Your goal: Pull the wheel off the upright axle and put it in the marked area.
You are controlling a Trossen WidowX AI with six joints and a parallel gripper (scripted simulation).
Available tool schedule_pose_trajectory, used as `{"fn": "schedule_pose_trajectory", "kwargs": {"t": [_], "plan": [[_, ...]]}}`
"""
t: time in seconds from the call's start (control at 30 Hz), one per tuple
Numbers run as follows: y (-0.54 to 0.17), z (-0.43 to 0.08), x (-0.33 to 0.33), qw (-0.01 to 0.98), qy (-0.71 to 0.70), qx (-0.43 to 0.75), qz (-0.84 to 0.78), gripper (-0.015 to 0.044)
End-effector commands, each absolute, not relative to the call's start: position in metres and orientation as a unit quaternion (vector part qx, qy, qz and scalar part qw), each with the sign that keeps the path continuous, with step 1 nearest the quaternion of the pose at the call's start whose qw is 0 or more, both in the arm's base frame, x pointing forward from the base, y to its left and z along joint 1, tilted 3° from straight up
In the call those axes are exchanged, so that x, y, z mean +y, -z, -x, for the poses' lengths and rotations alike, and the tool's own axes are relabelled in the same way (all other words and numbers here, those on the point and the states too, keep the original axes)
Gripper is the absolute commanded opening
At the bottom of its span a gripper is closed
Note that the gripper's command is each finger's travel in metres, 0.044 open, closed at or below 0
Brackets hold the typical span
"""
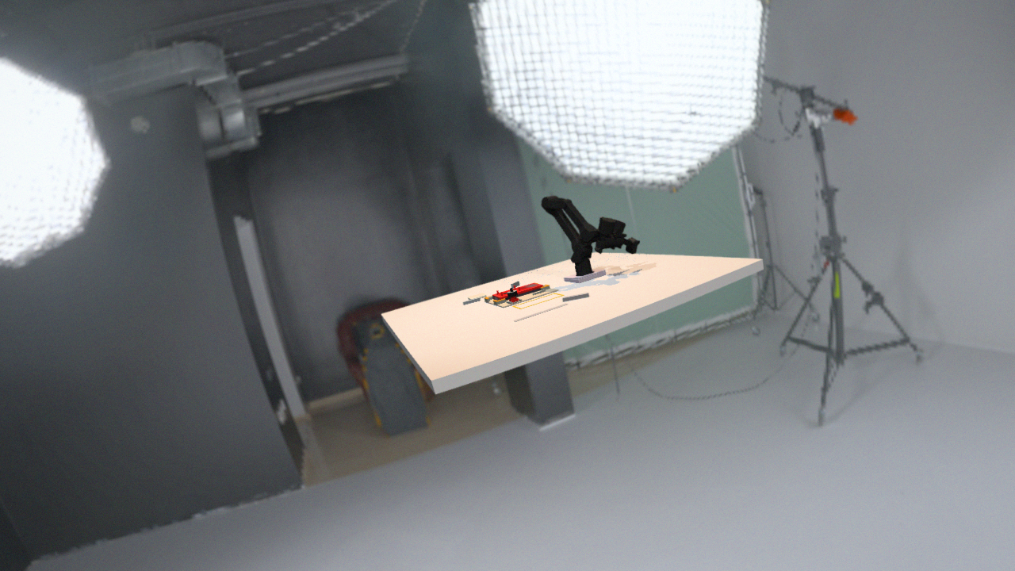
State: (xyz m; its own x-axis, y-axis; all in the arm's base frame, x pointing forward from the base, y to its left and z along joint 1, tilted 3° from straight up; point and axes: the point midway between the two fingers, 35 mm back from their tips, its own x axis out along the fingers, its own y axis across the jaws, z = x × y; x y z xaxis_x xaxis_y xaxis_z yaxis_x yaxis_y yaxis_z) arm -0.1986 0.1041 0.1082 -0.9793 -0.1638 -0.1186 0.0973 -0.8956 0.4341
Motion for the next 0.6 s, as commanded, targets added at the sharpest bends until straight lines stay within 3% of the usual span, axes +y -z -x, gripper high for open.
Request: {"fn": "schedule_pose_trajectory", "kwargs": {"t": [0.0, 0.1, 0.57], "plan": [[-0.108, 0.199, 0.105, 0.065, 0.97, -0.219, -0.076, 0.0374], [-0.108, 0.196, 0.121, 0.033, 0.969, -0.233, -0.08, 0.03], [-0.107, 0.112, 0.269, -0.292, 0.878, -0.367, -0.094, 0.03]]}}
